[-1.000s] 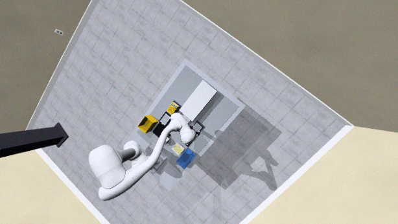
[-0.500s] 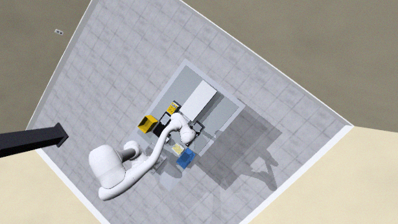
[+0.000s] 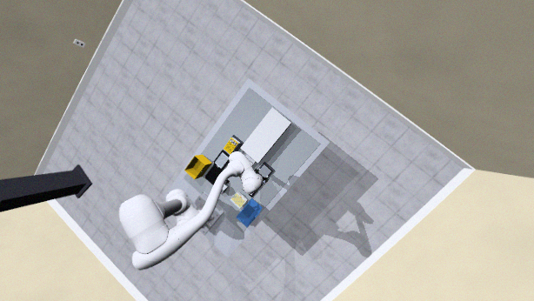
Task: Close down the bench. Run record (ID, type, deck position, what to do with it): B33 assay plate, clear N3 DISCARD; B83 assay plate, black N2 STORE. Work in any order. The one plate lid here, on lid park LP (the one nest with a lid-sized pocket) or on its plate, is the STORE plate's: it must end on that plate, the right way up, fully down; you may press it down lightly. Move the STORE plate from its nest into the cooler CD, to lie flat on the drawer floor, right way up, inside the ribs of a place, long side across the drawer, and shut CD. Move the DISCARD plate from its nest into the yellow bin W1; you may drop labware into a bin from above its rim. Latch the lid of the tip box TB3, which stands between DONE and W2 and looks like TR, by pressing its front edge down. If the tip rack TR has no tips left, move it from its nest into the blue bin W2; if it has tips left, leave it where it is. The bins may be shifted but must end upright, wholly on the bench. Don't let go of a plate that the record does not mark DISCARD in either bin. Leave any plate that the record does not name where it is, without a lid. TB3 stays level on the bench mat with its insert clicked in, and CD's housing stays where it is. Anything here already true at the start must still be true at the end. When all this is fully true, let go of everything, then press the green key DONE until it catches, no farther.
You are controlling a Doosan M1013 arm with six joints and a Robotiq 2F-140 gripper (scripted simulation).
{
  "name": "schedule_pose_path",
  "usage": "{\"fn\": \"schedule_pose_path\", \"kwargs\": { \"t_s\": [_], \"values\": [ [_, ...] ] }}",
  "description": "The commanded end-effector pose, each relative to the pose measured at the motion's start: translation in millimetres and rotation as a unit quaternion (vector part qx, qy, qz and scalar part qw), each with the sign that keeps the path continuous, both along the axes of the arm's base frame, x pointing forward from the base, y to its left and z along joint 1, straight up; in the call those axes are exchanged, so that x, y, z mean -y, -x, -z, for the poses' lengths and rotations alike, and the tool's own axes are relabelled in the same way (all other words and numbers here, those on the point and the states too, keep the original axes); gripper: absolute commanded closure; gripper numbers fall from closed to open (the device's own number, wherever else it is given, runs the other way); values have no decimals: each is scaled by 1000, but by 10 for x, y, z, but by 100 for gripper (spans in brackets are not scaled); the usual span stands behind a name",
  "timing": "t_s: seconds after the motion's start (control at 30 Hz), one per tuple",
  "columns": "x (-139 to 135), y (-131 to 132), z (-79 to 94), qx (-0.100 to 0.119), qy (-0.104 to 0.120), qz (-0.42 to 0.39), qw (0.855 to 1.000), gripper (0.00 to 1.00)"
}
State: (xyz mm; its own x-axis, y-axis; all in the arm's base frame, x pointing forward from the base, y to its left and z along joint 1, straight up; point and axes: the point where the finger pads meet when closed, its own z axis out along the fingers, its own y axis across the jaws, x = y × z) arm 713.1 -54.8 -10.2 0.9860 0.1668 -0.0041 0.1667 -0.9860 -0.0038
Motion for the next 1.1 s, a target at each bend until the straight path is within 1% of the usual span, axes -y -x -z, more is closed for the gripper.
{"fn": "schedule_pose_path", "kwargs": {
  "t_s": [0.0,1.07],
  "values": [
    [0,0,-2,0,0,0,1000,100],
    [-1,0,78,0,0,0,1000,100]
  ]
}}
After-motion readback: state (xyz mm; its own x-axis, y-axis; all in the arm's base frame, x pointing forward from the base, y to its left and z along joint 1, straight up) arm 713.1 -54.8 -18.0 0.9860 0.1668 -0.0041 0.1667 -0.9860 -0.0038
